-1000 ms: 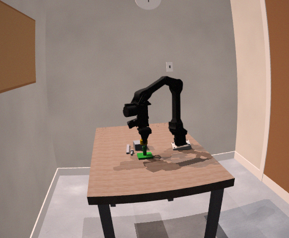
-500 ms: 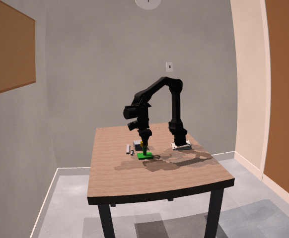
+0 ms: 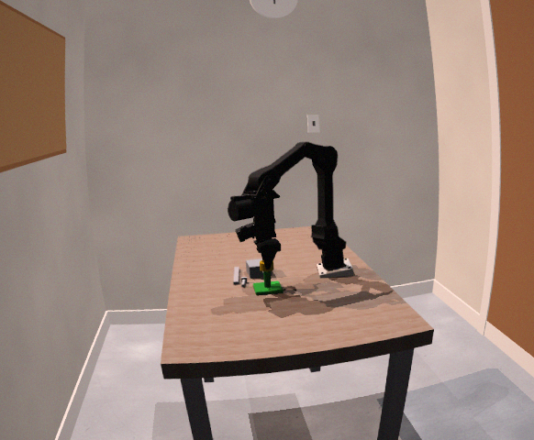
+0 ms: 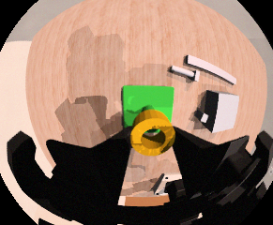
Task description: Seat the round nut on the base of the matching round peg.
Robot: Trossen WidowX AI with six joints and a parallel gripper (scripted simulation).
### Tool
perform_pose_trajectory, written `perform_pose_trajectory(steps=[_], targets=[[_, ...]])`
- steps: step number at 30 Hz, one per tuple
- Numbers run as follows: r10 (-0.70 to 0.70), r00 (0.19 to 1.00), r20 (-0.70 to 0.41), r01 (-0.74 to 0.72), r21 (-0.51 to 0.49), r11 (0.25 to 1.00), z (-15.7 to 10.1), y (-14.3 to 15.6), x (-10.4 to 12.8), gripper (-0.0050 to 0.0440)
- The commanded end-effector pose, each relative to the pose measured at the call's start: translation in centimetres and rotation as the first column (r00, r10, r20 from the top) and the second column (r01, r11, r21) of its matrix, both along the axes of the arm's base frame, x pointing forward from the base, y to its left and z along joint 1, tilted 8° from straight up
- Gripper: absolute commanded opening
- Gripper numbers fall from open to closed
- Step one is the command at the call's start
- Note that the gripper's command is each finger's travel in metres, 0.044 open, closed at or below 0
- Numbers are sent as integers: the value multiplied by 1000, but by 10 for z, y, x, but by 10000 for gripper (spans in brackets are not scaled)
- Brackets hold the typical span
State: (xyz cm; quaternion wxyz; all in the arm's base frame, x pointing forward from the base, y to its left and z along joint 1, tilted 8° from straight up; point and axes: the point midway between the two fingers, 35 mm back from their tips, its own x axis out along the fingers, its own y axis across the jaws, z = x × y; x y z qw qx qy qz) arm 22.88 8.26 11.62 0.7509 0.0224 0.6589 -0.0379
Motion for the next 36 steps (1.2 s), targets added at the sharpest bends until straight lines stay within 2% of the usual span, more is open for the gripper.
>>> perform_pose_trajectory(steps=[1,36], targets=[[1,1000,19,-1,3,1000,4,0,2,-50],[1,1000,19,-1,3,1000,0,-1,3,-50]])
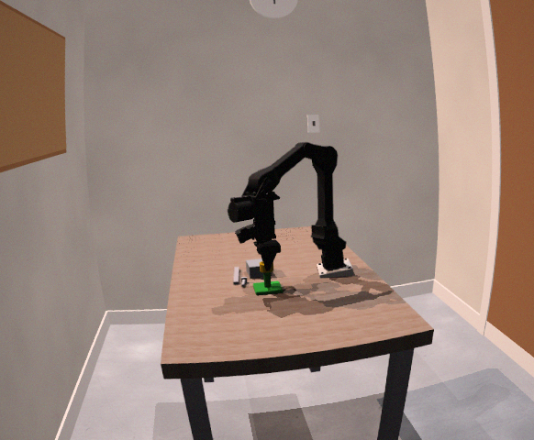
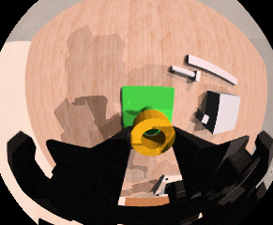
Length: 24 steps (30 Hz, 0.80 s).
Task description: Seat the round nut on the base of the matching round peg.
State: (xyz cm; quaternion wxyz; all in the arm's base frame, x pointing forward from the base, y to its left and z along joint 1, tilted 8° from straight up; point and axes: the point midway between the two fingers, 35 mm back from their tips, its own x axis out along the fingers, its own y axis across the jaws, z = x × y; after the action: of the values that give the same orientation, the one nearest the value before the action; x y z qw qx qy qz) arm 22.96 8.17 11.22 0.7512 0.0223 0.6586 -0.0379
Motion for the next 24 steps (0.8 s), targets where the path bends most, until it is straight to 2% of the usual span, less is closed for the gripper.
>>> perform_pose_trajectory(steps=[1,24], targets=[[1,1000,18,-1,3,1000,3,0,2,-50],[0,1000,20,0,8,1000,-2,0,4,-50]])
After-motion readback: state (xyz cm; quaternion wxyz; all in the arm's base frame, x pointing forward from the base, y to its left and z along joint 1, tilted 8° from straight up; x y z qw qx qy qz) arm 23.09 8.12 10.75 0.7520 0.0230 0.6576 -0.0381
